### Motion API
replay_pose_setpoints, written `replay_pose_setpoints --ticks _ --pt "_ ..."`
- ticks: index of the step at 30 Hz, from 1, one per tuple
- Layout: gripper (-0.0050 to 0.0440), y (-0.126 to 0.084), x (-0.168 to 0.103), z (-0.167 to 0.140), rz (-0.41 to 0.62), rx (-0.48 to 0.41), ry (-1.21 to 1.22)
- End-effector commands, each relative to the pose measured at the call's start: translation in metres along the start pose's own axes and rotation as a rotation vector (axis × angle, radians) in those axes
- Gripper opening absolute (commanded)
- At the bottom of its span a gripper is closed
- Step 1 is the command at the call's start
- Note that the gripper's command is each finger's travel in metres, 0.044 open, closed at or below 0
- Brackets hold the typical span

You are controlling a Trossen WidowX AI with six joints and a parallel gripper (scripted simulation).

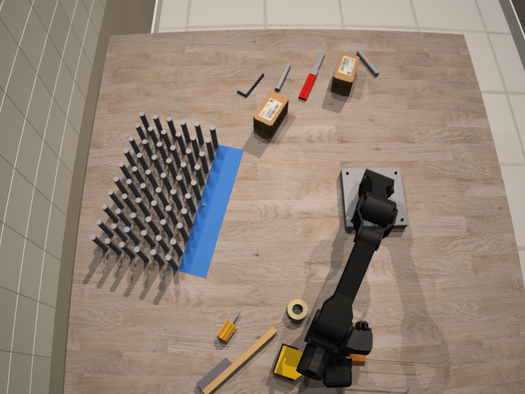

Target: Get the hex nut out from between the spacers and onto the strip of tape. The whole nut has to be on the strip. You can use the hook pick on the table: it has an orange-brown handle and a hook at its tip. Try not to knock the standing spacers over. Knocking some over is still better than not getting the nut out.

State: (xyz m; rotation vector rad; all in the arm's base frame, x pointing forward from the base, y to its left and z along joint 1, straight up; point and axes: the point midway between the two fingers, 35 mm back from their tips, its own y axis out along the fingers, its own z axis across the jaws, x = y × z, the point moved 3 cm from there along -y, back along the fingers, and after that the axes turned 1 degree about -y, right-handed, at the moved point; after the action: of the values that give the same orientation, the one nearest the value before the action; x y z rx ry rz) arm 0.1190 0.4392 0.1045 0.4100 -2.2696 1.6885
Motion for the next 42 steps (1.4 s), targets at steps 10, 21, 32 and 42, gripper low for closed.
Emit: replay_pose_setpoints --ticks 10,21,32,42 --pt "-0.0050 0.008 -0.005 0.003 0.005 -0.027 -0.016" --pt "-0.0050 0.021 -0.009 0.009 0.005 -0.026 -0.016" --pt "-0.0050 0.034 -0.014 0.016 0.005 -0.026 -0.016" --pt "-0.0050 0.047 -0.018 0.024 0.005 -0.025 -0.015"
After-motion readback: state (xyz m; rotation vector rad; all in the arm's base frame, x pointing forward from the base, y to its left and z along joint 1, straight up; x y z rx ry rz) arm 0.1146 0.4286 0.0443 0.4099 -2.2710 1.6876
